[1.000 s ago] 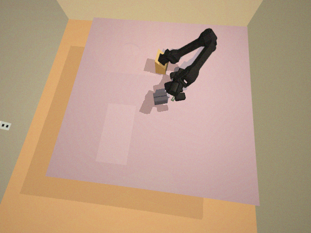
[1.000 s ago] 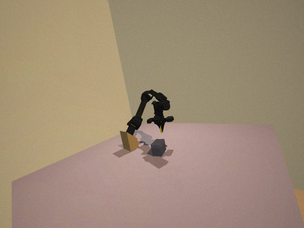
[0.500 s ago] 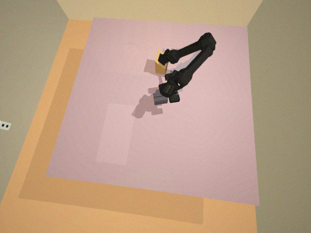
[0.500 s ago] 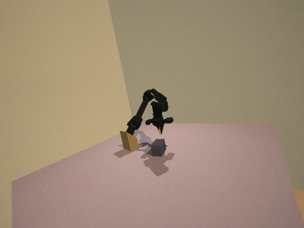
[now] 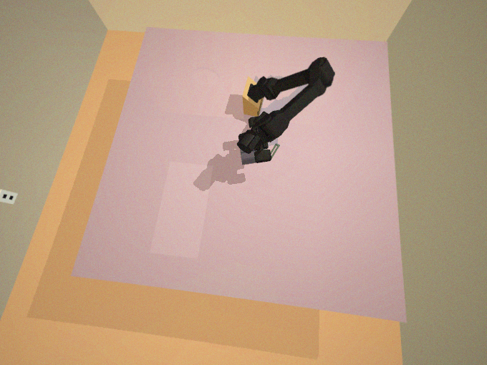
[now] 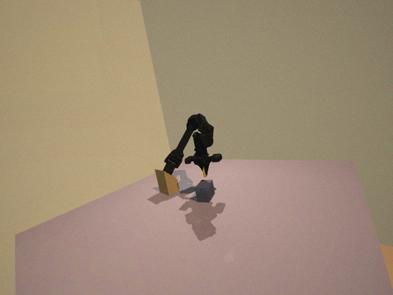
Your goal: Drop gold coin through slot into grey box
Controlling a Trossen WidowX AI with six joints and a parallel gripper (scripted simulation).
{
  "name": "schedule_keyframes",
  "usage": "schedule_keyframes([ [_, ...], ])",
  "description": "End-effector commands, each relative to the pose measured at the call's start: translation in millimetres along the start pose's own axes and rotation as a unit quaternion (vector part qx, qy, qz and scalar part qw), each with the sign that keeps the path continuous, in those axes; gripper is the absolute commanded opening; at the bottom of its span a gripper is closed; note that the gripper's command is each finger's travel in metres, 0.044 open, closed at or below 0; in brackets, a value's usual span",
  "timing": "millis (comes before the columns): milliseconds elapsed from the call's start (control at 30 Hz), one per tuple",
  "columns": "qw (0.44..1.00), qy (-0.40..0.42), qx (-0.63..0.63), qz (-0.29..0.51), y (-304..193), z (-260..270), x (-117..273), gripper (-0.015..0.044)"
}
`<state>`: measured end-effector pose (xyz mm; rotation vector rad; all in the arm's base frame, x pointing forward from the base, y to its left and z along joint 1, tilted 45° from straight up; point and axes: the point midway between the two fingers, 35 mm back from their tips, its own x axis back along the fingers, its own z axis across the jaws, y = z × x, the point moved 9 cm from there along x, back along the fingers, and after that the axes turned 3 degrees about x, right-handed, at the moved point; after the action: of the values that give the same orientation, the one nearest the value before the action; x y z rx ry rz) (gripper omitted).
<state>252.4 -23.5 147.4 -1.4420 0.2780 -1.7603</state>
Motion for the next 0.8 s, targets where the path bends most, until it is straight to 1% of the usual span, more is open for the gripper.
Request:
schedule_keyframes([
  [0,1.0,-0.002,0.002,-0.002,10.2,-0.9,-0.2,0.0],
  [300,1.0,-0.001,0.003,0.0,32.2,-5.5,-0.7,0.0],
  [767,1.0,0.001,0.001,0.001,30.0,-5.5,-0.5,0.0],
])
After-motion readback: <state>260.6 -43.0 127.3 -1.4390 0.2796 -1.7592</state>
